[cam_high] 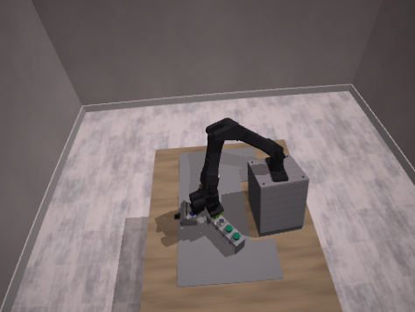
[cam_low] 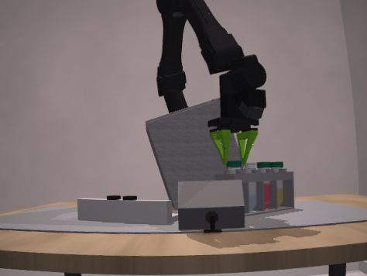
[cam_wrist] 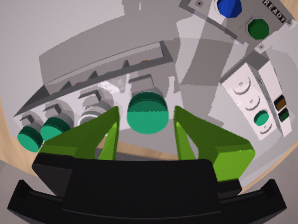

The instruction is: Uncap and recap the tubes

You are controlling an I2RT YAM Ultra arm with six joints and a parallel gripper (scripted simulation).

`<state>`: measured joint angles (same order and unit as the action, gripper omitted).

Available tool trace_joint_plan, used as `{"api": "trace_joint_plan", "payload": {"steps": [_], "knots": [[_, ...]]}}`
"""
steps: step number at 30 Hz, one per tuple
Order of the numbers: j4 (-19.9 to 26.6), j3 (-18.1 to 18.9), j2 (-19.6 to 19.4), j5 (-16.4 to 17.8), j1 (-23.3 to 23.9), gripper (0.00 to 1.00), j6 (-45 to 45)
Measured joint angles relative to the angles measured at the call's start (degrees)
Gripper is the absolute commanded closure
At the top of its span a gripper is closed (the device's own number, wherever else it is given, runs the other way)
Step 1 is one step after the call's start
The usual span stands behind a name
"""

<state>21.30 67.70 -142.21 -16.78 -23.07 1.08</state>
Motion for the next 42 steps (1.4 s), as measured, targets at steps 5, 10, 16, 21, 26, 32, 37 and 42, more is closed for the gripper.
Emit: {"api": "trace_joint_plan", "payload": {"steps": [5,10,16,21,26,32,37,42], "knots": [[0.0,0.0,0.0,0.0,0.0,0.51,0.0],[0.1,-0.1,0.3,0.0,0.0,0.51,0.0],[0.1,-0.1,0.5,0.0,0.0,0.51,0.0],[0.0,-0.3,0.6,0.0,0.0,0.51,0.0],[-0.2,-0.5,0.6,0.0,0.0,0.51,0.0],[-0.3,-0.6,0.6,0.0,0.0,0.51,0.0],[-0.4,-0.6,0.6,0.0,0.0,1.0,-0.1],[-0.4,-0.6,0.6,0.0,0.0,1.0,-0.1]]}}
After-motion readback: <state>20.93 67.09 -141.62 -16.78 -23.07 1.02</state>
